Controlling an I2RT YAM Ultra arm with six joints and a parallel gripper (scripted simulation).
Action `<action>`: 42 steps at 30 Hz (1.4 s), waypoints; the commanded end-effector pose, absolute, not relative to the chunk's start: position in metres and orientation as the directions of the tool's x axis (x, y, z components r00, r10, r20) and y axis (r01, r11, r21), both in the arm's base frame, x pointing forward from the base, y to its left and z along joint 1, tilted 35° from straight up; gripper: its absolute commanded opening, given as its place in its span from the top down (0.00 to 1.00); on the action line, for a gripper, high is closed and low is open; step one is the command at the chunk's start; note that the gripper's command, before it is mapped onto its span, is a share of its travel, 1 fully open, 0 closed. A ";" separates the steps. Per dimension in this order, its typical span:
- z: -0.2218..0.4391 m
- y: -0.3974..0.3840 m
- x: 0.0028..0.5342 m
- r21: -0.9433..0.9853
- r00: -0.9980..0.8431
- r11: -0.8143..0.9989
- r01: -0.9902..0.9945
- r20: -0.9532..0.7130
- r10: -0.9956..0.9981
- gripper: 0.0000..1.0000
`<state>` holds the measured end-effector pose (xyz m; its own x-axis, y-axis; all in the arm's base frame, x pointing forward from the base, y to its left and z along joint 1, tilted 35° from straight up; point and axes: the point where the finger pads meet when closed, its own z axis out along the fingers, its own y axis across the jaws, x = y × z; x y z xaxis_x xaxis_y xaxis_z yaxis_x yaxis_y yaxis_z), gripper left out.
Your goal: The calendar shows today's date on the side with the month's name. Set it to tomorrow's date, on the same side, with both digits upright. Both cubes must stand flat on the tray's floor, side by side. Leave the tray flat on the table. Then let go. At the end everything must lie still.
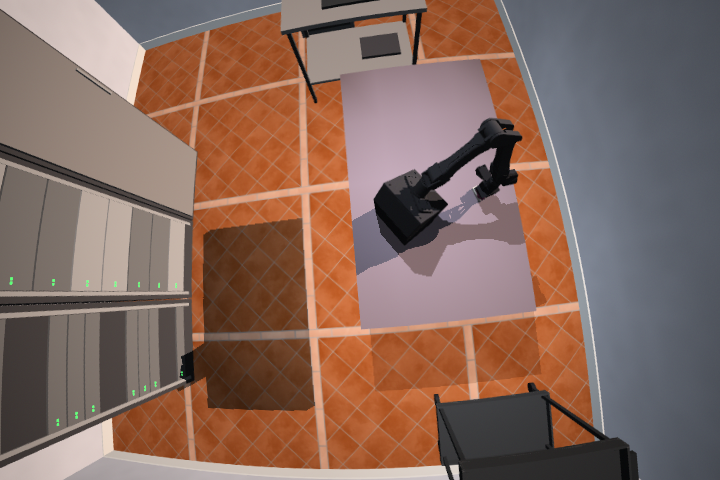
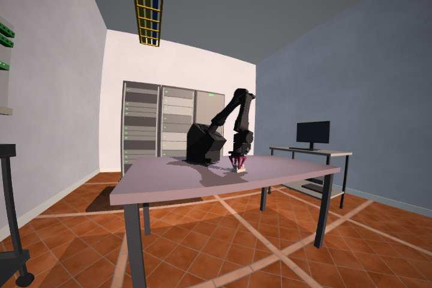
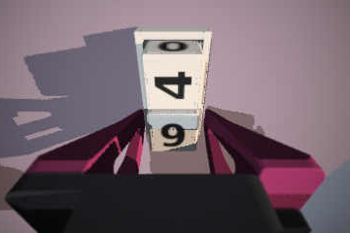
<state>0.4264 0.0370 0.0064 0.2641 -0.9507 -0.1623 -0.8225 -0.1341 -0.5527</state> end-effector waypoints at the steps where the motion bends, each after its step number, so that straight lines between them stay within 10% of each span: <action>1: 0.005 0.037 0.431 -0.554 0.261 -0.130 -0.822 -0.164 -0.951 0.53; 33: 0.001 0.037 0.426 -0.537 0.257 -0.130 -0.834 -0.170 -0.951 0.53; 34: 0.001 0.037 0.426 -0.537 0.257 -0.130 -0.834 -0.170 -0.951 0.73; 42: 0.001 0.037 0.426 -0.538 0.258 -0.130 -0.833 -0.170 -0.951 0.73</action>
